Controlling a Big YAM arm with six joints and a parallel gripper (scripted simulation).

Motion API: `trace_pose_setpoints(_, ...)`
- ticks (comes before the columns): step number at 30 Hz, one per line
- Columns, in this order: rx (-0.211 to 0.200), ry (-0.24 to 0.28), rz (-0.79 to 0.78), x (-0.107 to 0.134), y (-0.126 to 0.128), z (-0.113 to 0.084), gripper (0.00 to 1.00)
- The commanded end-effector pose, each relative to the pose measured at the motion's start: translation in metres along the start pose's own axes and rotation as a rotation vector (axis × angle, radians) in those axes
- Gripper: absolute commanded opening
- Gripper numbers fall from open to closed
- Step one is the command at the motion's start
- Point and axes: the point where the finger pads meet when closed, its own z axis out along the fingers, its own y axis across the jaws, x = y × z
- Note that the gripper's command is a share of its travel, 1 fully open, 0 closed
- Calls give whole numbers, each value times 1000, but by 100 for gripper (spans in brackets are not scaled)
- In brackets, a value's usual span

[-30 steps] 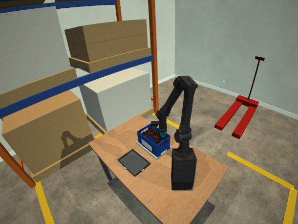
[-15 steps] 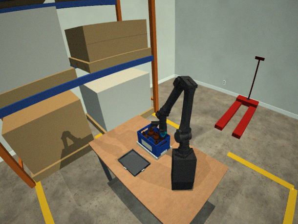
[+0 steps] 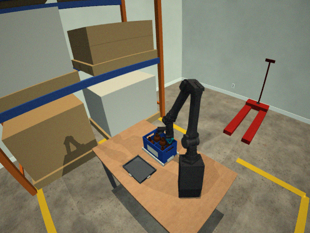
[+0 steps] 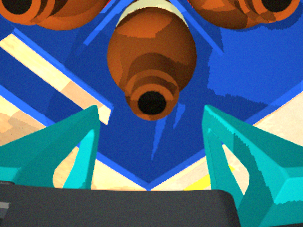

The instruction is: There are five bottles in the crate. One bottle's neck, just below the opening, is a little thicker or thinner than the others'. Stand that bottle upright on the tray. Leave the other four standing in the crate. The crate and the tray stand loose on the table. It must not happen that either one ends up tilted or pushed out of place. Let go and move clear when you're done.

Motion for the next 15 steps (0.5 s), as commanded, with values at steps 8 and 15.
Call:
trace_pose_setpoints(8,4,-4,-2,1,-4,14,61)
trace_pose_setpoints(15,1,-2,-2,3,-2,23,61)
